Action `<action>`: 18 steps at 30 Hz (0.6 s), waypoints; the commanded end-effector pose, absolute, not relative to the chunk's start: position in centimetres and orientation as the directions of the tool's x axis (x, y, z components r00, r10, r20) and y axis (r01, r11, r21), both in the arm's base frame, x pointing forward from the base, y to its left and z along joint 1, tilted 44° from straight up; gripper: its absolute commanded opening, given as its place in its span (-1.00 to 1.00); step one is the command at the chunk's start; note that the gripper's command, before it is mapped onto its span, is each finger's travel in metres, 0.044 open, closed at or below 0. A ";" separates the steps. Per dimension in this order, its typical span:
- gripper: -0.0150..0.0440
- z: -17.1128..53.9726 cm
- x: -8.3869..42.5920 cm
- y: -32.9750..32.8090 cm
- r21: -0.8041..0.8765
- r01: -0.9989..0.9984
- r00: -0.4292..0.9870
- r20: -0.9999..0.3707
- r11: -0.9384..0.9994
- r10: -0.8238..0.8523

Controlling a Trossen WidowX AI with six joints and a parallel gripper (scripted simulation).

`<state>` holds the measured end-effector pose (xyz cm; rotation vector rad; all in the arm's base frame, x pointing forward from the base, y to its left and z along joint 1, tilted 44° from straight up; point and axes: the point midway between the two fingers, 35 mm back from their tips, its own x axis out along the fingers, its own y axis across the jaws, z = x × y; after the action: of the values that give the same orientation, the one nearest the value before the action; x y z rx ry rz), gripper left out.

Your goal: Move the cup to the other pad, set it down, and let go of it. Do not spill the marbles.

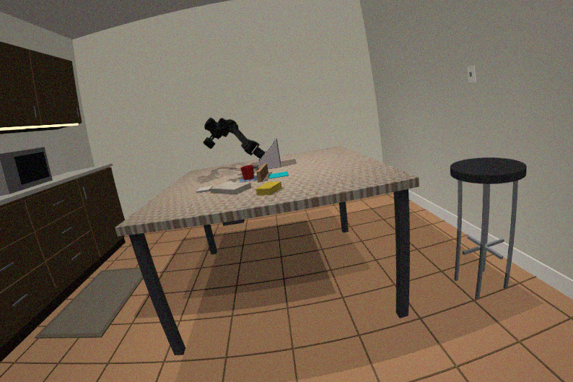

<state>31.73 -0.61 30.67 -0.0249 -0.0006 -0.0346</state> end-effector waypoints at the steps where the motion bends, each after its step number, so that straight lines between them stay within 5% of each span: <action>1: 0.78 30.5 31.8 -0.6 -0.028 0.035 0.999 -0.007 0.999 -0.035; 4: 0.51 28.1 32.8 -0.3 -0.081 0.036 0.990 -0.129 0.996 -0.047; 10: 0.01 18.3 33.7 0.9 -0.330 -0.101 0.803 -0.584 0.939 -0.119; 18: 0.01 9.8 30.2 0.9 -0.520 -0.571 0.312 -0.853 0.635 -0.418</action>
<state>33.09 0.91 15.60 -0.4683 0.8054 -0.0032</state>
